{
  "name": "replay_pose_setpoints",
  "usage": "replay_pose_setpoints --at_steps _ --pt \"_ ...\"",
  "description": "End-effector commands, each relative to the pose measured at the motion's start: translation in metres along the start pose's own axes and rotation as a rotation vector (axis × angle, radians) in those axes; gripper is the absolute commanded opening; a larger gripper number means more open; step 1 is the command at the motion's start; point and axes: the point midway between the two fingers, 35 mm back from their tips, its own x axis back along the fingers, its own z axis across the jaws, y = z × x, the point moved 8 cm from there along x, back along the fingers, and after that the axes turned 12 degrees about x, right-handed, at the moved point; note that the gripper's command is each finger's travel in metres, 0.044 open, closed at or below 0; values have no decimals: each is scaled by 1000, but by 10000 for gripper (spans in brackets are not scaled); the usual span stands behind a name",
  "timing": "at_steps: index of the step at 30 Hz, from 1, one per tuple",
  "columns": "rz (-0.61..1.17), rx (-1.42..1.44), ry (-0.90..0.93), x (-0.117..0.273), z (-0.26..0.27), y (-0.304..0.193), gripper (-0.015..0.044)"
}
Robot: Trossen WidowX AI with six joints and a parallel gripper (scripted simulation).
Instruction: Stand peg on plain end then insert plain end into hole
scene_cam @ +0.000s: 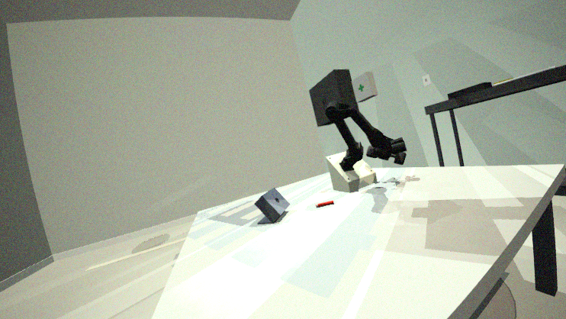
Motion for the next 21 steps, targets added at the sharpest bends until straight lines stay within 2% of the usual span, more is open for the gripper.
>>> replay_pose_setpoints --at_steps 1,2,21 --pt "1 -1 -1 0 0 0 426" --pt "3 -4 -5 1 -1 0 440" --pt "142 -197 -256 37 -47 -22 440"
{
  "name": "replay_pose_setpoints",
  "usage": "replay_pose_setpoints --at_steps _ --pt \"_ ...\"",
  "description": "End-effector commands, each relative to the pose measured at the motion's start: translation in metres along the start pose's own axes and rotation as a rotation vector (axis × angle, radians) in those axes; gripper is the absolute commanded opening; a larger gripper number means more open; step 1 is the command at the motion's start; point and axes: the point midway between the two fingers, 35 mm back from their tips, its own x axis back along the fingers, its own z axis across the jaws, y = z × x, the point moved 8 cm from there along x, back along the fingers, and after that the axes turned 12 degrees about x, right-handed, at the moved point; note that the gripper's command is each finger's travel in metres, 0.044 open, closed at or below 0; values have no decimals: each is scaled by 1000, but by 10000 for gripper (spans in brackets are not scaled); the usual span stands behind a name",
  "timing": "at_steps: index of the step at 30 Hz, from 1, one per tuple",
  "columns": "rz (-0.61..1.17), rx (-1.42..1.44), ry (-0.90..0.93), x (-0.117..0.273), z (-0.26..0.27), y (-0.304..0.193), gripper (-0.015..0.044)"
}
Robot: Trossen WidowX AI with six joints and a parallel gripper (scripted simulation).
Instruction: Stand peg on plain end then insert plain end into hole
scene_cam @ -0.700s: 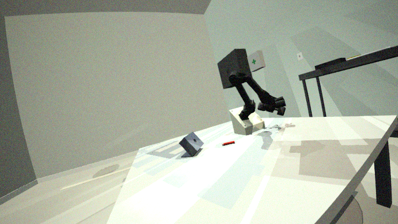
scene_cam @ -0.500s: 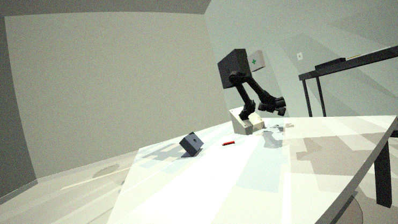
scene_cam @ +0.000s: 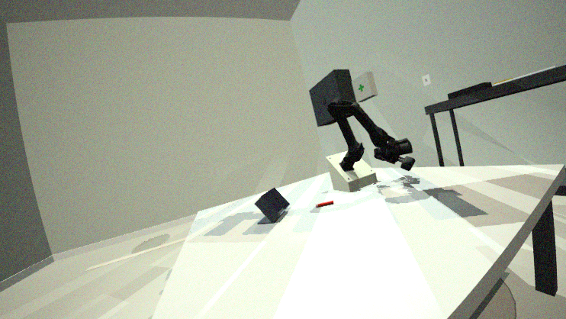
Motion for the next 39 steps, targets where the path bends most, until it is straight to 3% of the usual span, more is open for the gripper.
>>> replay_pose_setpoints --at_steps 1,39 --pt "38 -49 -70 8 -15 -5 440" --pt "324 -468 -644 119 -94 -61 440"
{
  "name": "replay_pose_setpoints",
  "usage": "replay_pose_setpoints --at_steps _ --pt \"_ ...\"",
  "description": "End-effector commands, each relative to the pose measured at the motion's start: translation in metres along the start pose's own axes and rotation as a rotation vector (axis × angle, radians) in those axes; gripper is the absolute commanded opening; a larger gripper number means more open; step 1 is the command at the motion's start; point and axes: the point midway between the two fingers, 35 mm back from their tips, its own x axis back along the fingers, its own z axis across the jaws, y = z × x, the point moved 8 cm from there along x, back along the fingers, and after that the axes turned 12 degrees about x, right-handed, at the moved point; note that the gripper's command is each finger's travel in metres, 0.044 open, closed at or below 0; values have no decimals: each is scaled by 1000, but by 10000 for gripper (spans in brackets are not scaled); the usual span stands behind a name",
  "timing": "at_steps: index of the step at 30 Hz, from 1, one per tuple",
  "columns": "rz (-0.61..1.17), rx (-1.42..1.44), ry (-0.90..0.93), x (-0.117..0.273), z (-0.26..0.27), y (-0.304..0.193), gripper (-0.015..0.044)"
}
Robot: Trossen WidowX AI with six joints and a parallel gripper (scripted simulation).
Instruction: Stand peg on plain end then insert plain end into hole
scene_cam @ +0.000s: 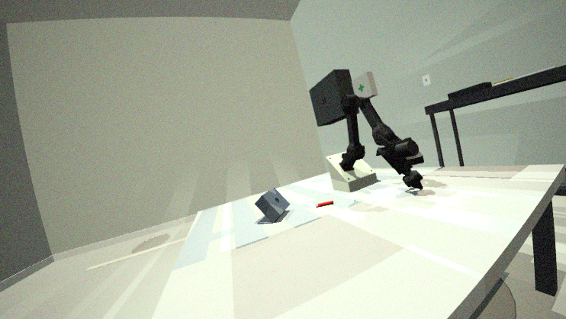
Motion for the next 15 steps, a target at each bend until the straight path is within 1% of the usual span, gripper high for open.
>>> replay_pose_setpoints --at_steps 1,15 --pt "32 -48 -77 9 -17 -5 440" --pt "130 -253 -272 40 -56 -31 440"
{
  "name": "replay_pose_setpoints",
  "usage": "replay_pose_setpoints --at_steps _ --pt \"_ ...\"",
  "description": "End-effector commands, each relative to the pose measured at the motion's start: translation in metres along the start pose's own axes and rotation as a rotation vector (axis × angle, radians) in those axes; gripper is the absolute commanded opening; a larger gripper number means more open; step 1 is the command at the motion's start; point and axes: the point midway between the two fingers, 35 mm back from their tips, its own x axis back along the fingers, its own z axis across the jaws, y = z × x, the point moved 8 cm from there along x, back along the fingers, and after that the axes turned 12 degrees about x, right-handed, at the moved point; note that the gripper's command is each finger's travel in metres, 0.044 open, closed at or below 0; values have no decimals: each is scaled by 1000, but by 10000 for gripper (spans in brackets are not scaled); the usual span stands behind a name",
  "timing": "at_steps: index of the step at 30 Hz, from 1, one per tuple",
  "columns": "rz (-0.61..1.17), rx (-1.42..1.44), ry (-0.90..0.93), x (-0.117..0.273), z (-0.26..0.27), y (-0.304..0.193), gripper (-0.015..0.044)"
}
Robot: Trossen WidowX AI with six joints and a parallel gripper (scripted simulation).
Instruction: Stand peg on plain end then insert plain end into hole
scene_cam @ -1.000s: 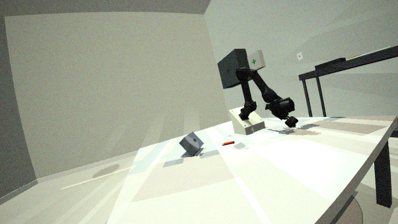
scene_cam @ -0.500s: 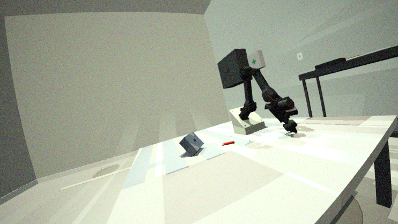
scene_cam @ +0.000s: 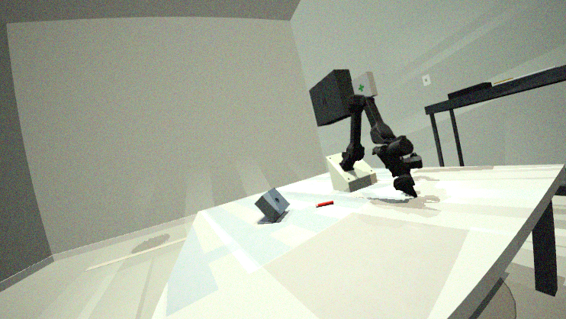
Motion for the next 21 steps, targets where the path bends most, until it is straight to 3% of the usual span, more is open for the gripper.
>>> replay_pose_setpoints --at_steps 1,21 --pt "41 -86 -56 7 -15 -8 440" --pt "212 -584 -223 44 -61 -69 440"
